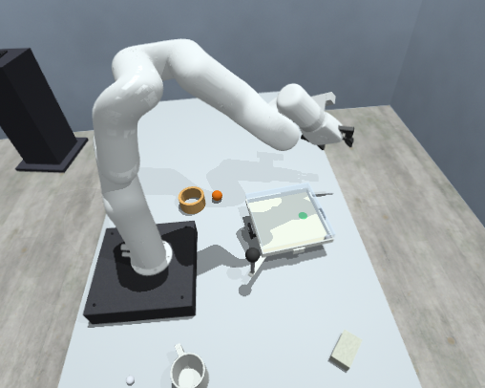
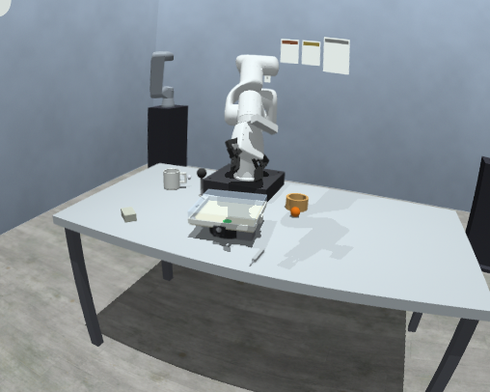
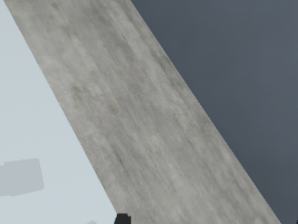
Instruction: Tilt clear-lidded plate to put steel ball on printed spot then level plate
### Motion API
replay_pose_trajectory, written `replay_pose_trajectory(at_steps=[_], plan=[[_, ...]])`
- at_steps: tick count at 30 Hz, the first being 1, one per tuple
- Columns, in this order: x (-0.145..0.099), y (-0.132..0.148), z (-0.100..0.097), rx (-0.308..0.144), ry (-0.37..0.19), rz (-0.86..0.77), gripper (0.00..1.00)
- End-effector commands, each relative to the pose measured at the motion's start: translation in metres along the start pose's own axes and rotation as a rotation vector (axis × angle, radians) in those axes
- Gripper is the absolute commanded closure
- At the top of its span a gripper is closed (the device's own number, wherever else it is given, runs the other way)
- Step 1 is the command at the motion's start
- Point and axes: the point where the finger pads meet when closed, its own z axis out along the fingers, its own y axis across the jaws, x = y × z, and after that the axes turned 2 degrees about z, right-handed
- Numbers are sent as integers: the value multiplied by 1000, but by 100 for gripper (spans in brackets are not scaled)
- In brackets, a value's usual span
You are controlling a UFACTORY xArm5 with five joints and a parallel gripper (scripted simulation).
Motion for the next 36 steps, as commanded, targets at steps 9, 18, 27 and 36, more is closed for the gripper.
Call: replay_pose_trajectory(at_steps=[9,18,27,36], plan=[[2,2,-1,-3,4,0,0],[1,2,-1,-3,3,1,0],[-96,22,-39,18,-178,361,0],[-190,19,-86,9,-367,747,0]])
